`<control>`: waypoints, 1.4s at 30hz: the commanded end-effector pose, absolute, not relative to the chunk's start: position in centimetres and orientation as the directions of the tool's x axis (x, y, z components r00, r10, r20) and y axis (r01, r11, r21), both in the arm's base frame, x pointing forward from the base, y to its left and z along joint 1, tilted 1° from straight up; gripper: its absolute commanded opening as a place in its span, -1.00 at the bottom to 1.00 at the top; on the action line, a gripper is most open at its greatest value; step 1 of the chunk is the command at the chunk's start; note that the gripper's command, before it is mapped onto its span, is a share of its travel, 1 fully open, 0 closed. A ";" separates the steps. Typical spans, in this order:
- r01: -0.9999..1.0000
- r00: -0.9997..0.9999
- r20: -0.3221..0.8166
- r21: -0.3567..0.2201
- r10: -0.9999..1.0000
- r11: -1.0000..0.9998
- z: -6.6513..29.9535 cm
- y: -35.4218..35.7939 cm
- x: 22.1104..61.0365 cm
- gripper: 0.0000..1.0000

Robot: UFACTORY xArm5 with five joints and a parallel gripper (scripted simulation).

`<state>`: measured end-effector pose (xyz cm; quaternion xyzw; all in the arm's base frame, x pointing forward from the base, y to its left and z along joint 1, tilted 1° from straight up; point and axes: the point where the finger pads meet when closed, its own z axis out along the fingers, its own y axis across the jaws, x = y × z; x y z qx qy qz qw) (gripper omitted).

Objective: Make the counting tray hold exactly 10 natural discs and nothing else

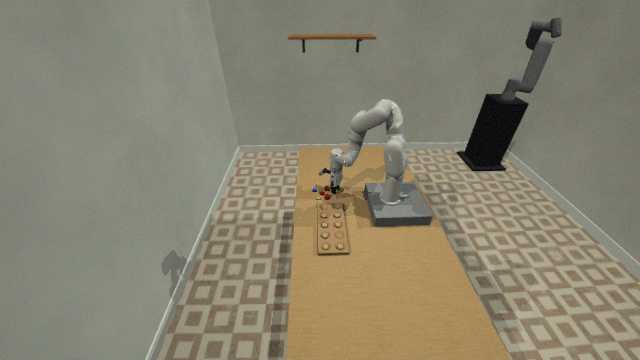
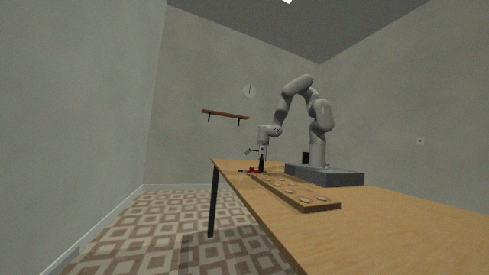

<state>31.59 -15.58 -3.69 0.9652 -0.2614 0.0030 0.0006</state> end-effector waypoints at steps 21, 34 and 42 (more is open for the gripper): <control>-0.505 0.863 0.010 -0.001 -0.505 -0.863 -3.9 -15.7 31.8 -1.00; -0.505 0.863 0.010 -0.001 -0.505 -0.863 -3.9 -15.7 31.8 -1.00; -0.505 0.863 0.010 -0.001 -0.505 -0.863 -3.9 -15.7 31.8 -1.00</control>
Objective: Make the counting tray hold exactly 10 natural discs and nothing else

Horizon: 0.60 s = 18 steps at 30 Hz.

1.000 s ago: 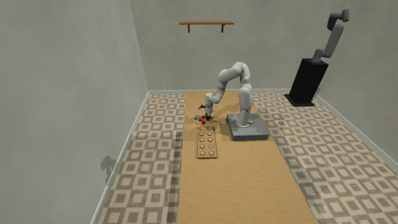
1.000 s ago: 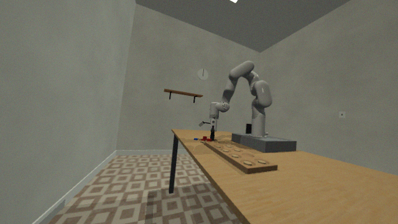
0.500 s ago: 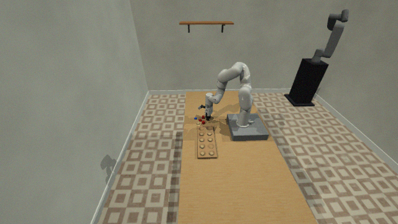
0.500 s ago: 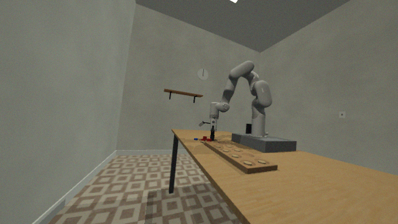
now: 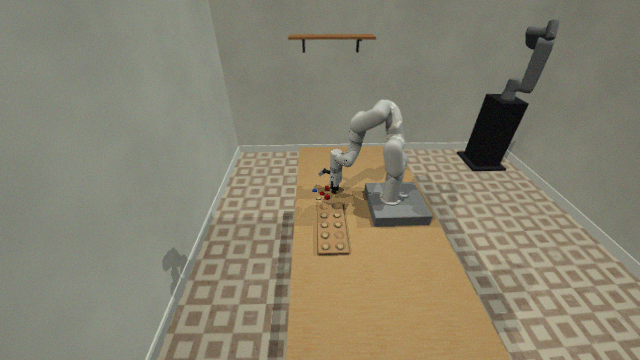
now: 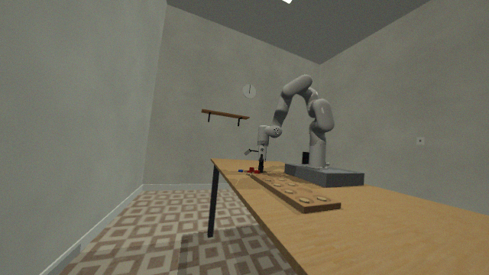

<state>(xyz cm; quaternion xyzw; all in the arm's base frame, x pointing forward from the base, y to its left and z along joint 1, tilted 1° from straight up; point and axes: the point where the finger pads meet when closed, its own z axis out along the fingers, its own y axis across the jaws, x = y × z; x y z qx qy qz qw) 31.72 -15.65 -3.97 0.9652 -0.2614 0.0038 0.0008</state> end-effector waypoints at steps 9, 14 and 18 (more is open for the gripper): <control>-0.505 0.863 0.010 -0.001 -0.505 -0.863 -0.6 -15.7 31.9 -1.00; -0.505 0.863 0.010 -0.001 -0.505 -0.863 2.4 -15.6 31.9 -1.00; -0.505 0.863 0.010 -0.001 -0.505 -0.863 5.2 -15.5 31.9 -1.00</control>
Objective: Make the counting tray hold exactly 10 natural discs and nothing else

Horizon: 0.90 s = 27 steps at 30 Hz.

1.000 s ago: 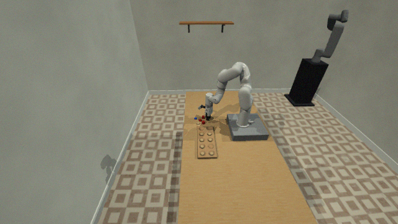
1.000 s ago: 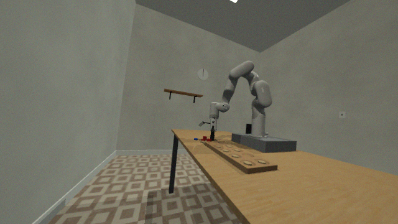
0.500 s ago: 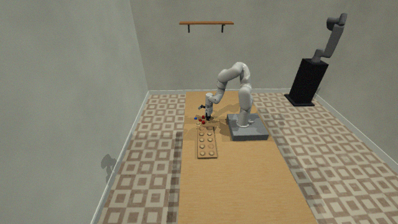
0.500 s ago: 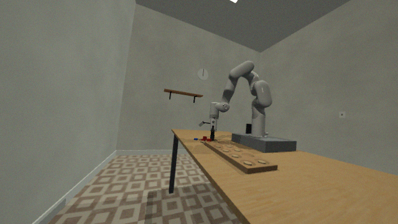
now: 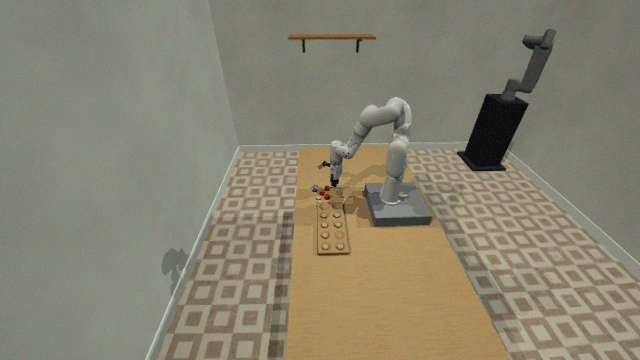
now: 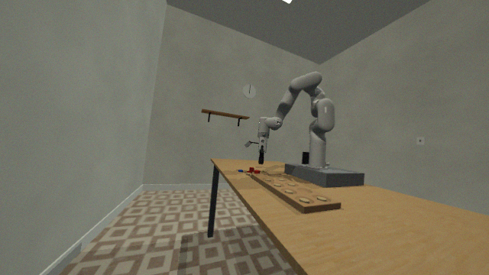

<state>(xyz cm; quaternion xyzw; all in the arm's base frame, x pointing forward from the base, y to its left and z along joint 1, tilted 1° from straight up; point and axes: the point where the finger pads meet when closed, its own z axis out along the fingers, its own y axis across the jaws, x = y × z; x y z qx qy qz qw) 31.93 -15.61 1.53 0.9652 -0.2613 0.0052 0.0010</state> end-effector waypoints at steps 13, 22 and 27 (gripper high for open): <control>-0.504 0.863 0.006 -0.002 -0.504 -0.863 6.5 -9.6 35.9 -1.00; -0.504 0.863 0.003 -0.001 -0.504 -0.863 6.8 -4.0 38.4 -1.00; -0.504 0.863 0.001 -0.001 -0.504 -0.863 7.0 -0.5 39.5 -1.00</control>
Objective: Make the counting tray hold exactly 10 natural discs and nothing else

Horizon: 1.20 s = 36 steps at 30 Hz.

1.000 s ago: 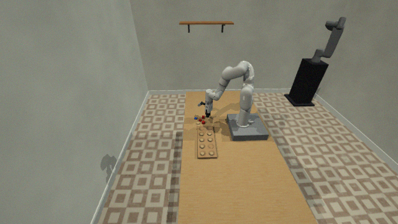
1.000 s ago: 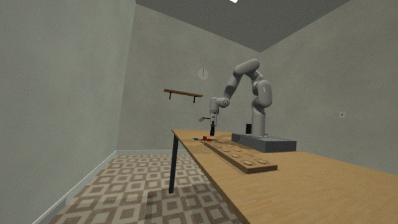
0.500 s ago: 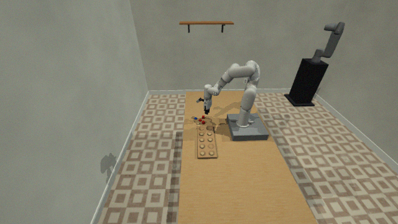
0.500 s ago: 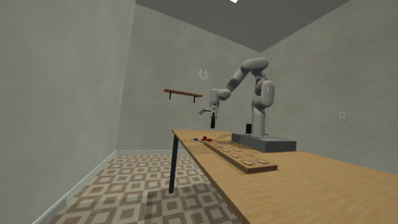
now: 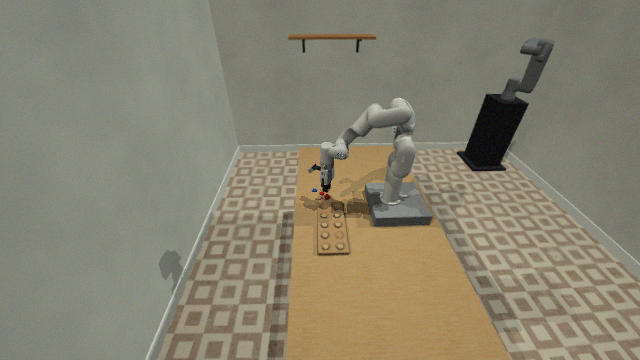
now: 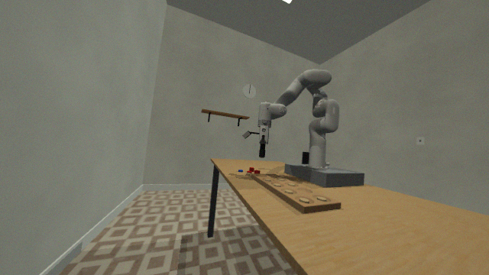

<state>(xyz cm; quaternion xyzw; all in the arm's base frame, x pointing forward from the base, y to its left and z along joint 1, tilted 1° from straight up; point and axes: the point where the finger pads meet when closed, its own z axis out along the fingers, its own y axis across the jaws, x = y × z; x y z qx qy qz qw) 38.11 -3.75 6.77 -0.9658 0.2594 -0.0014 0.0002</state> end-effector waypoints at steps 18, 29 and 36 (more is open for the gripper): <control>-0.505 0.863 -0.001 0.000 -0.505 -0.863 -1.1 0.1 39.8 -1.00; -0.505 0.863 -0.001 0.000 -0.505 -0.863 -2.0 0.0 39.8 -1.00; -0.505 0.863 -0.001 0.000 -0.505 -0.863 -2.7 0.0 39.8 -1.00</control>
